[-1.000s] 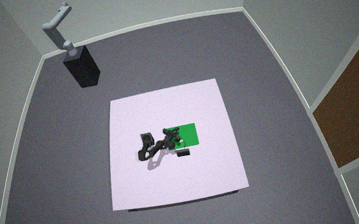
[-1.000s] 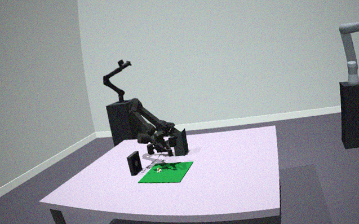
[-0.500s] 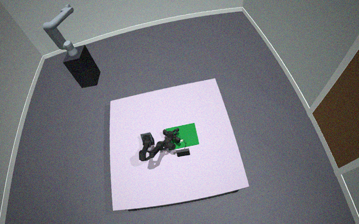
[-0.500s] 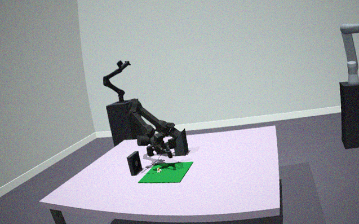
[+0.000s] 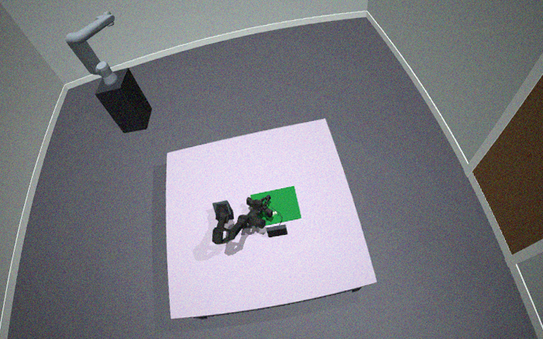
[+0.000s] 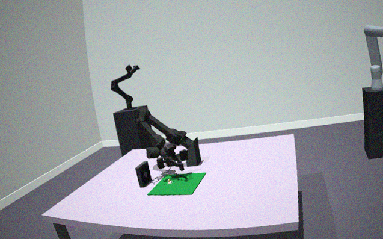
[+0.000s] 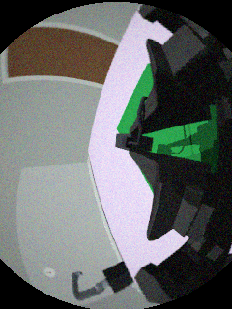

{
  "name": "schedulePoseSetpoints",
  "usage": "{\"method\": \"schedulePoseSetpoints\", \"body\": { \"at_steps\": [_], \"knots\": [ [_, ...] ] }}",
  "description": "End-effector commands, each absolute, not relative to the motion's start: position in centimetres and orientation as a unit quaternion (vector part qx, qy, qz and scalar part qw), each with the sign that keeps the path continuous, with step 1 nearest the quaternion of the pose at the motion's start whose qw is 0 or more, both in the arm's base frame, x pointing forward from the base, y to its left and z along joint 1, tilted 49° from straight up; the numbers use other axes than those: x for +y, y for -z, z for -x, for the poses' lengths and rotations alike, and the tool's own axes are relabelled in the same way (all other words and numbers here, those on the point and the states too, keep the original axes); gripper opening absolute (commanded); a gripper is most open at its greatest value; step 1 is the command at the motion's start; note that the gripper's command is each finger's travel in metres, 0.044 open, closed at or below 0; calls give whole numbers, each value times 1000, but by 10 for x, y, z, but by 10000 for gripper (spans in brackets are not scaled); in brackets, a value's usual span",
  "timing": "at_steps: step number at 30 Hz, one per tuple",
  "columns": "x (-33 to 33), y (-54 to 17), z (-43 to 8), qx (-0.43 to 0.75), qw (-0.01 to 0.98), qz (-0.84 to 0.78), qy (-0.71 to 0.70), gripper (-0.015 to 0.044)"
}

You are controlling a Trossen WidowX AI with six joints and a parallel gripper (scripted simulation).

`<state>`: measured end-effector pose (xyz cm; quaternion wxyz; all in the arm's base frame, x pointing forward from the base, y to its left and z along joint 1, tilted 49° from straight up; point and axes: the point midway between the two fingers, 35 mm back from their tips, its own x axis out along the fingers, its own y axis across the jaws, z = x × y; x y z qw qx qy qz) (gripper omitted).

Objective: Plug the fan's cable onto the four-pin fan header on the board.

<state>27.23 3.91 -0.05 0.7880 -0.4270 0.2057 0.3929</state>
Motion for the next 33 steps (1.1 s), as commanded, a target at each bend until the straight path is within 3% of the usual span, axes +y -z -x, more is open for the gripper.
{"method": "schedulePoseSetpoints", "body": {
  "at_steps": [1, 33],
  "knots": [
    [37, 4, -273, 205, 787, 426, -395, 0],
    [16, 22, -277, 205, 787, 427, -396, 0]
  ]
}}
